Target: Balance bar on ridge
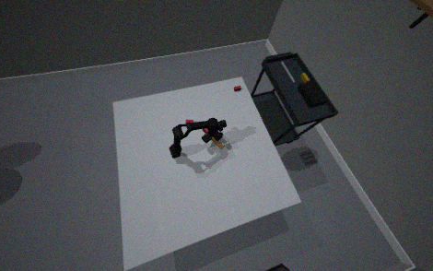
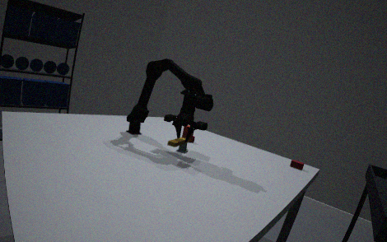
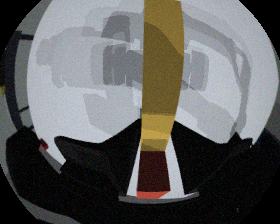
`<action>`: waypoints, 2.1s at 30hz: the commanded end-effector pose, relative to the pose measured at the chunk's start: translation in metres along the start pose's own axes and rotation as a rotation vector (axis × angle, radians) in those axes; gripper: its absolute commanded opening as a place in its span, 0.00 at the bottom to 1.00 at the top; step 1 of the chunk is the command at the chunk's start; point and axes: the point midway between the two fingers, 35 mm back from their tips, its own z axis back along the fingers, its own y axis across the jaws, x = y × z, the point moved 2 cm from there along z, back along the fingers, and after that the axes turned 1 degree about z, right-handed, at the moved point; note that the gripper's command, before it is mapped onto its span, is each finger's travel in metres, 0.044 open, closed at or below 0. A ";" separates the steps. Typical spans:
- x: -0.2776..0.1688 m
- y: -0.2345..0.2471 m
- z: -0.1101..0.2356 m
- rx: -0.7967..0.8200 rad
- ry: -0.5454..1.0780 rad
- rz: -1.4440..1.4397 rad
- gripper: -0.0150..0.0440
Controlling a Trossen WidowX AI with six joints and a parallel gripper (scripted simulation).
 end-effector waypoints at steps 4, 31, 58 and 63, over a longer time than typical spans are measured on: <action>0.000 0.000 -0.001 0.002 0.002 0.001 0.25; 0.000 0.000 -0.003 0.002 0.002 0.001 0.25; 0.000 0.000 -0.005 0.002 0.002 0.001 0.25; 0.000 0.000 -0.006 0.002 0.002 0.001 0.25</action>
